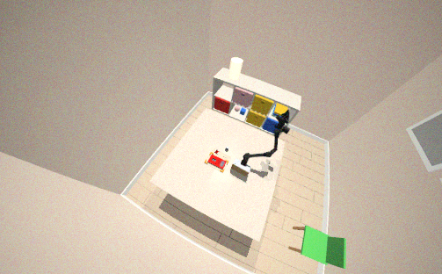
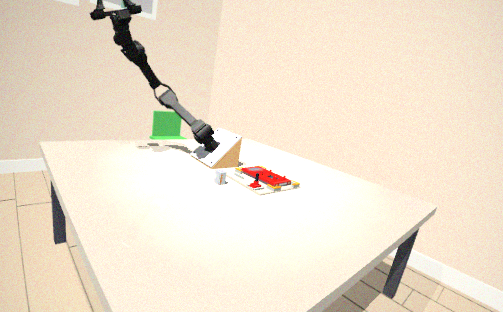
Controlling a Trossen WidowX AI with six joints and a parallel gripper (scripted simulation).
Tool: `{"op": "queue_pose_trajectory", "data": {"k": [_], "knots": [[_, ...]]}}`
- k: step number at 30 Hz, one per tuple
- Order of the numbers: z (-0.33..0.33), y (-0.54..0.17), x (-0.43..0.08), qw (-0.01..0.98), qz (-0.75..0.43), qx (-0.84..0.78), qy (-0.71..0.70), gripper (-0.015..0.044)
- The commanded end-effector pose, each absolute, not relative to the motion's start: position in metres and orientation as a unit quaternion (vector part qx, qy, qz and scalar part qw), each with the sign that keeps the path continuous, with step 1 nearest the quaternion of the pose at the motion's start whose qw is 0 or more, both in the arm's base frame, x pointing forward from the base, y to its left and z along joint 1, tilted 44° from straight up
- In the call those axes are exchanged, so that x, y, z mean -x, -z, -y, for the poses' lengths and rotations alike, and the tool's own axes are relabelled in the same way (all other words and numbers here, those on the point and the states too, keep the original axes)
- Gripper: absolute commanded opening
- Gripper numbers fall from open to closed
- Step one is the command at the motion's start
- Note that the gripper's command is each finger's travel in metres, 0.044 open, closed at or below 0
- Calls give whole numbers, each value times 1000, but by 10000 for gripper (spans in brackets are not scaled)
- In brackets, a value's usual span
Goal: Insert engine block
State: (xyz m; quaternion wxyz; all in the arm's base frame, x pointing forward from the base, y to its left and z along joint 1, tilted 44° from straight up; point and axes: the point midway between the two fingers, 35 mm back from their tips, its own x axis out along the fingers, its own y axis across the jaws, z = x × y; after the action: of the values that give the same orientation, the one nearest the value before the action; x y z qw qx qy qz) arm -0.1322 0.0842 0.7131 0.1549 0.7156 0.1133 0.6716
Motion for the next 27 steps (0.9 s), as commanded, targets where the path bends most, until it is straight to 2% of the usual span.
{"op": "queue_pose_trajectory", "data": {"k": [1,7,27], "knots": [[-84,-713,132,155,-113,-716,-672,426],[-76,-716,108,124,-117,-744,-646,440],[-20,-698,-65,-114,-124,-875,-453,440]]}}
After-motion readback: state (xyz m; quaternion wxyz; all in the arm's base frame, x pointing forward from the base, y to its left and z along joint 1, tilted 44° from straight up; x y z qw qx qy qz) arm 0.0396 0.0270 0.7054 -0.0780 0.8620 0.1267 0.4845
